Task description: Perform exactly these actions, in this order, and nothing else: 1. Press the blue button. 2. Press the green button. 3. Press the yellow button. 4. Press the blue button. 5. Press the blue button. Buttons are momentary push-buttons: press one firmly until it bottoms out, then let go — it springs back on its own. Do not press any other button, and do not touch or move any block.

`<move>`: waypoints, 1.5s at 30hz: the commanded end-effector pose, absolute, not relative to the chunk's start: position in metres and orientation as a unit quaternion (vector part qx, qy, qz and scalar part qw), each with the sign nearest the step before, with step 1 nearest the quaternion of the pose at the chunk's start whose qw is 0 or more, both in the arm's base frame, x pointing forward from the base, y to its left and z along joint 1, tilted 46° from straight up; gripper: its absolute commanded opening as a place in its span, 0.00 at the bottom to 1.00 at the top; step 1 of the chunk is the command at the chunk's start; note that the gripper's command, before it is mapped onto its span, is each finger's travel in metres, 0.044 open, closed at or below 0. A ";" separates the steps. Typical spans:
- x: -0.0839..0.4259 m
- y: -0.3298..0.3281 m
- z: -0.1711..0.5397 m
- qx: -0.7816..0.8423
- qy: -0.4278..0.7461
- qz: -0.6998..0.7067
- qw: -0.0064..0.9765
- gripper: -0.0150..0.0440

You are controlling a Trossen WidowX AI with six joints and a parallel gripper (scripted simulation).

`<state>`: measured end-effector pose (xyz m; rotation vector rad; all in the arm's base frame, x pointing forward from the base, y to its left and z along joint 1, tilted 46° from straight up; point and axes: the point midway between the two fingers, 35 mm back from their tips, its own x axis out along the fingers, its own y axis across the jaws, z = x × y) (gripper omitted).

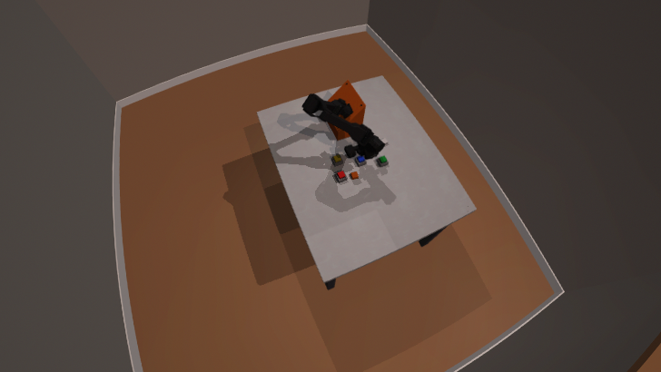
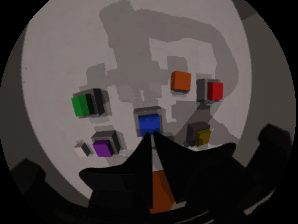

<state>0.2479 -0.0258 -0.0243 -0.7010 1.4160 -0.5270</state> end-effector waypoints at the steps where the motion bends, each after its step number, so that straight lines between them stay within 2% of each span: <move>1: 0.247 -0.030 -0.028 -0.314 0.629 -0.234 0.671 0.29; 37: 0.250 -0.051 -0.048 -0.315 0.629 -0.235 0.671 0.29; 45: 0.247 -0.026 -0.024 -0.314 0.629 -0.234 0.671 0.29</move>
